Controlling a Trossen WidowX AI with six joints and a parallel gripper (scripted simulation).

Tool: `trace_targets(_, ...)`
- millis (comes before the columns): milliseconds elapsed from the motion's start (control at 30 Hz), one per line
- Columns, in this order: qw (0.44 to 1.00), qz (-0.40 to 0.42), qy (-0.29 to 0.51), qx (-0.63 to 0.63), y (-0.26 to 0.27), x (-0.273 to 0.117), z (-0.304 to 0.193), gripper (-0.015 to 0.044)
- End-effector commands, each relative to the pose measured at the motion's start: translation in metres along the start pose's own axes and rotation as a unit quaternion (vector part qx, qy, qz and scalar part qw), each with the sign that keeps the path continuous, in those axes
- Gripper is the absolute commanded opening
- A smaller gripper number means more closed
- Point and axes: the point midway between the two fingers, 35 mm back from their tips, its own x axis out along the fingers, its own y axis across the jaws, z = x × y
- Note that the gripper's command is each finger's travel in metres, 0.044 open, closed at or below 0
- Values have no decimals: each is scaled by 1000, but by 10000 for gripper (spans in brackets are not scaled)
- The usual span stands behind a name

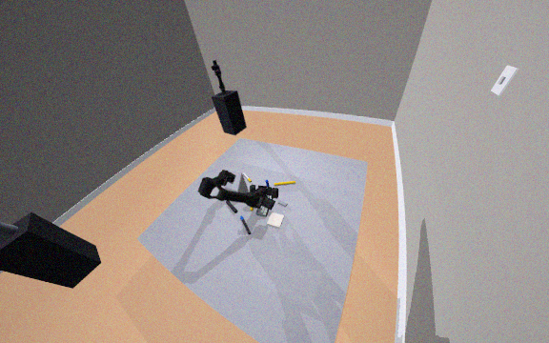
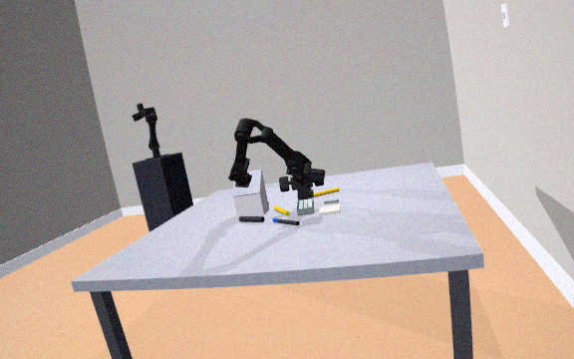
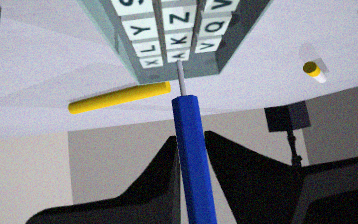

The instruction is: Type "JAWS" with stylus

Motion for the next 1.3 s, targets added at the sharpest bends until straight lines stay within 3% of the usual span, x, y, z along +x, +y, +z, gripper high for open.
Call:
trace_targets(0,1000,-3,-1,-1,-1,2,2,81)
trace_targets(800,1000,-3,-1,-1,-1,3,4,81)
trace_targets(1267,1000,-2,0,-1,0,-15,-28,81)
